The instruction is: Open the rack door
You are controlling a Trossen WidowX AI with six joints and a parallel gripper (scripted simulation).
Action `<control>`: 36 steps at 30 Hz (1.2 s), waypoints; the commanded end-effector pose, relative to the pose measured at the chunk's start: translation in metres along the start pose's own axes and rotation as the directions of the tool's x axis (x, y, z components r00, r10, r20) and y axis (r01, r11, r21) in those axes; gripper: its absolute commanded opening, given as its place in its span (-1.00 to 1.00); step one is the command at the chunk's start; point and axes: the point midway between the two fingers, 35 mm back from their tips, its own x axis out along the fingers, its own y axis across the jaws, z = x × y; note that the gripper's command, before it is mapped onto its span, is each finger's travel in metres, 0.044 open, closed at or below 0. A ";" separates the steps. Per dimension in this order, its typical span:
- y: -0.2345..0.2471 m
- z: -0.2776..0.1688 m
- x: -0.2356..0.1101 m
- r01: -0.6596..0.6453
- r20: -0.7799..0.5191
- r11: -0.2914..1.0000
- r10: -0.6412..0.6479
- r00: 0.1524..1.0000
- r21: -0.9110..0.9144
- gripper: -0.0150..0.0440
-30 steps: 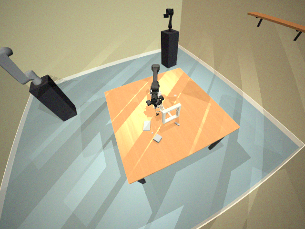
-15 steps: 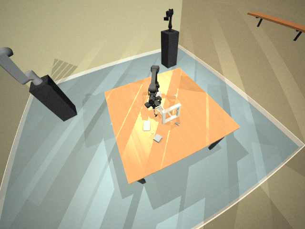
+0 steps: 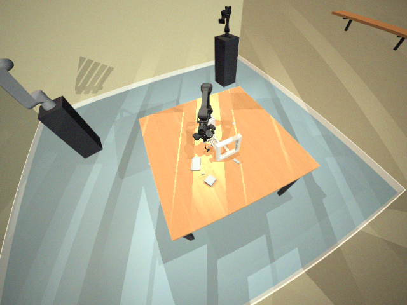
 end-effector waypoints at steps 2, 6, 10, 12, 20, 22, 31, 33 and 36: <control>0.001 0.000 0.000 -0.001 -0.003 1.000 0.001 1.000 -0.015 0.00; 0.001 0.000 0.000 -0.001 -0.003 1.000 0.001 1.000 -0.015 0.36; 0.001 0.000 -0.001 -0.001 -0.003 1.000 0.001 1.000 -0.015 0.48; 0.000 0.000 -0.004 -0.001 -0.003 1.000 0.001 1.000 -0.015 0.48; -0.001 0.001 -0.015 -0.001 -0.003 1.000 0.001 1.000 -0.015 0.48; -0.001 0.001 -0.018 -0.001 -0.003 1.000 0.001 1.000 -0.015 0.48; -0.001 0.001 -0.031 -0.001 -0.003 1.000 0.001 1.000 -0.015 0.48; -0.001 0.001 -0.034 -0.001 -0.003 1.000 0.001 1.000 -0.015 0.48; -0.001 0.001 -0.038 -0.001 -0.003 1.000 0.001 1.000 -0.015 0.48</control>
